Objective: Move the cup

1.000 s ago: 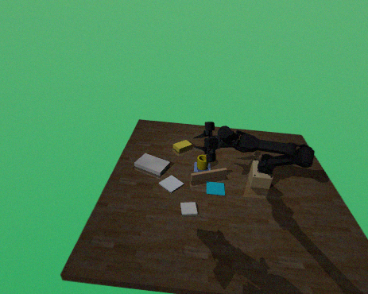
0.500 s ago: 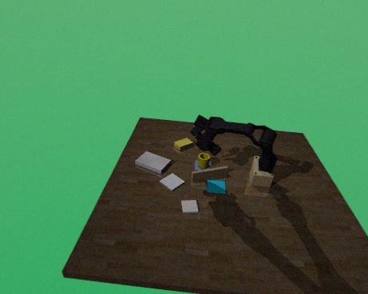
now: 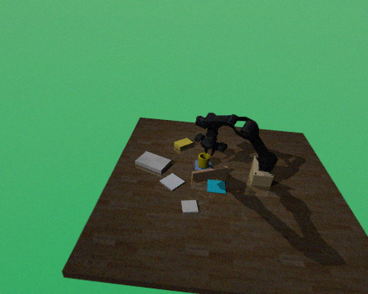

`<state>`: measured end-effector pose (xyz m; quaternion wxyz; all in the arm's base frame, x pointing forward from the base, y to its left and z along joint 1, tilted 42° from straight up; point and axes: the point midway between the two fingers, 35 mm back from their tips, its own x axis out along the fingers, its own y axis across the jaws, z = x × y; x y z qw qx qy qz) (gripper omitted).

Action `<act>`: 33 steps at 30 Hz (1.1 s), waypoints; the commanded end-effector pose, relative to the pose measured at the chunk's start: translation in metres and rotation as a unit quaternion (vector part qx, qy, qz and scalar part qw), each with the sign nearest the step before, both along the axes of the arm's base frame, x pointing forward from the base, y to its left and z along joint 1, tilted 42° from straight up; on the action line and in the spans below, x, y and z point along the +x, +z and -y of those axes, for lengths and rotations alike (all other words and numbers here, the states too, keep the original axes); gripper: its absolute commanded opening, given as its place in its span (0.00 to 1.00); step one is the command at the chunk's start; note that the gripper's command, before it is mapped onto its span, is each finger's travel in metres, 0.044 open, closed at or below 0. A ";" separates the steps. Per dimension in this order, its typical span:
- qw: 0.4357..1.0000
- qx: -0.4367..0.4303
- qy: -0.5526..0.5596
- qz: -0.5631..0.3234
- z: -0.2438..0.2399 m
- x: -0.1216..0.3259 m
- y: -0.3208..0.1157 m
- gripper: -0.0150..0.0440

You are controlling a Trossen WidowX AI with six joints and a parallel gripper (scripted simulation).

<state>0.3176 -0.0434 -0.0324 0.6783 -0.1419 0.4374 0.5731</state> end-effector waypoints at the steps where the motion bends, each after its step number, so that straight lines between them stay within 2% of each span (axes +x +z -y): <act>1: 1.000 0.007 0.003 0.001 -0.001 0.001 -0.002 0.54; 33: 1.000 0.007 0.003 0.001 -0.035 -0.002 -0.040 0.54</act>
